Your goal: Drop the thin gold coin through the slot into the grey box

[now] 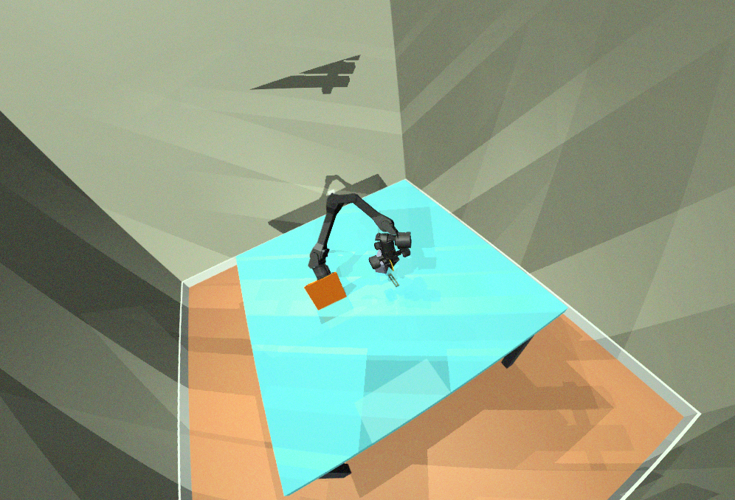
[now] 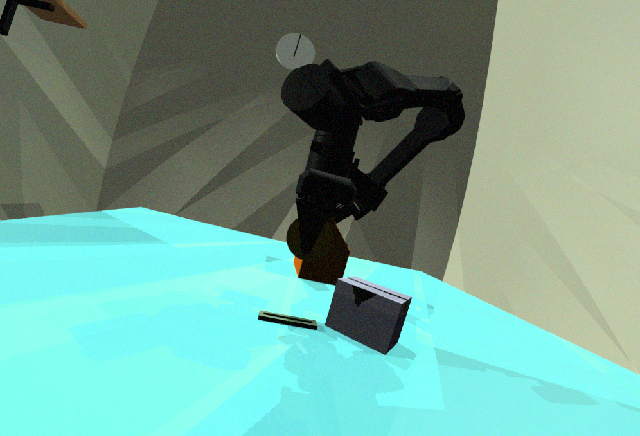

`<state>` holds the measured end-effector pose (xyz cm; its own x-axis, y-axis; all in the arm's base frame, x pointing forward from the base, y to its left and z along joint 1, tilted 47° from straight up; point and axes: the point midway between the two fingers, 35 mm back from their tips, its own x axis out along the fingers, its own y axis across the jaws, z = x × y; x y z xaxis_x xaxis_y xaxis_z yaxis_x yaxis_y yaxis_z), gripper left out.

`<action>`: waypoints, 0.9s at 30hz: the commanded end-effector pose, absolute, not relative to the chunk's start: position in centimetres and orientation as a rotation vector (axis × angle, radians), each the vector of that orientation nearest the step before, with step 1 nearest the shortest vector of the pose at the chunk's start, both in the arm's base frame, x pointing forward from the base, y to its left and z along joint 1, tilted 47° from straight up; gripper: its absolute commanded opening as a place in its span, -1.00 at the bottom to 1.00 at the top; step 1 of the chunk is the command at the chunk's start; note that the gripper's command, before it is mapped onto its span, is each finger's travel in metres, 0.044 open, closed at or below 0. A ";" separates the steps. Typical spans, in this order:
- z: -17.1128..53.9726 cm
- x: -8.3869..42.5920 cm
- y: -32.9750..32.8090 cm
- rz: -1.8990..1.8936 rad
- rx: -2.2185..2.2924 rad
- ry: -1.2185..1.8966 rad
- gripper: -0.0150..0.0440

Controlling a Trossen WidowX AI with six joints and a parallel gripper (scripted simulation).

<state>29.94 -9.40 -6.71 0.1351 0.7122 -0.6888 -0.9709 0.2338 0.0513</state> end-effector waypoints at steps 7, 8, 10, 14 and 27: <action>-6.5 29.4 -9.3 1.147 -0.196 0.875 -0.49; -6.5 29.3 -9.3 1.131 -0.168 0.894 -0.49; -6.5 29.3 -9.2 1.099 -0.112 0.931 -0.49; -6.4 29.1 -9.2 1.032 0.000 1.003 -0.49; -5.9 29.2 -8.8 0.988 0.069 1.047 -0.49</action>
<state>29.07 -9.05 -6.27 0.1330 0.7128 -0.6886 -0.6552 0.5846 0.4786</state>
